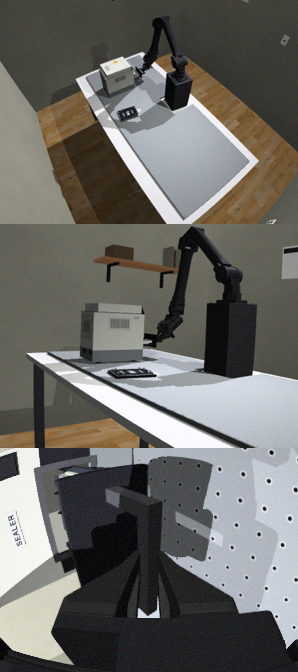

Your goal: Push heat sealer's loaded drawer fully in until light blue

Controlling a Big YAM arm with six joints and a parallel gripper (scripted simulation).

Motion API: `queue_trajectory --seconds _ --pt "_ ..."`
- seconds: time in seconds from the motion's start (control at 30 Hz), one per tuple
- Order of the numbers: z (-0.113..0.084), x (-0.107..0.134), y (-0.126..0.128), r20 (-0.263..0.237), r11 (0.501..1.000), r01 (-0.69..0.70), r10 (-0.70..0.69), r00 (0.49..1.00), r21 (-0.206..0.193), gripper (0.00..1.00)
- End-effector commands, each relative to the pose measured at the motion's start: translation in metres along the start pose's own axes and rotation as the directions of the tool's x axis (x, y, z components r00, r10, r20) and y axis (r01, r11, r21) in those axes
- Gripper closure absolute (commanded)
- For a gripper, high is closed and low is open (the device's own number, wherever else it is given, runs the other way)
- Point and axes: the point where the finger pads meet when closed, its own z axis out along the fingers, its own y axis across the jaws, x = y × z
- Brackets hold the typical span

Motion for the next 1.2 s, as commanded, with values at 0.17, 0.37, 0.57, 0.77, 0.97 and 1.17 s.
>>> queue_trajectory --seconds 0.17,0.37,0.57,0.77,0.97,1.17 --pt "0.007 0.007 -0.003 -0.015 1.000 -0.018 0.018 1.000 -0.009 1.00" --pt "0.007 0.007 -0.003 -0.015 1.000 -0.018 0.018 1.000 -0.009 1.00" --pt "0.015 0.007 0.005 -0.014 1.000 -0.010 0.010 1.000 -0.007 1.00" --pt "0.016 0.003 0.013 -0.006 1.000 0.000 0.000 1.000 -0.004 1.00" --pt "0.020 -0.002 0.024 0.003 1.000 0.011 -0.011 1.000 -0.002 1.00" --pt "0.028 -0.001 0.030 0.002 1.000 0.010 -0.010 1.000 -0.002 1.00"
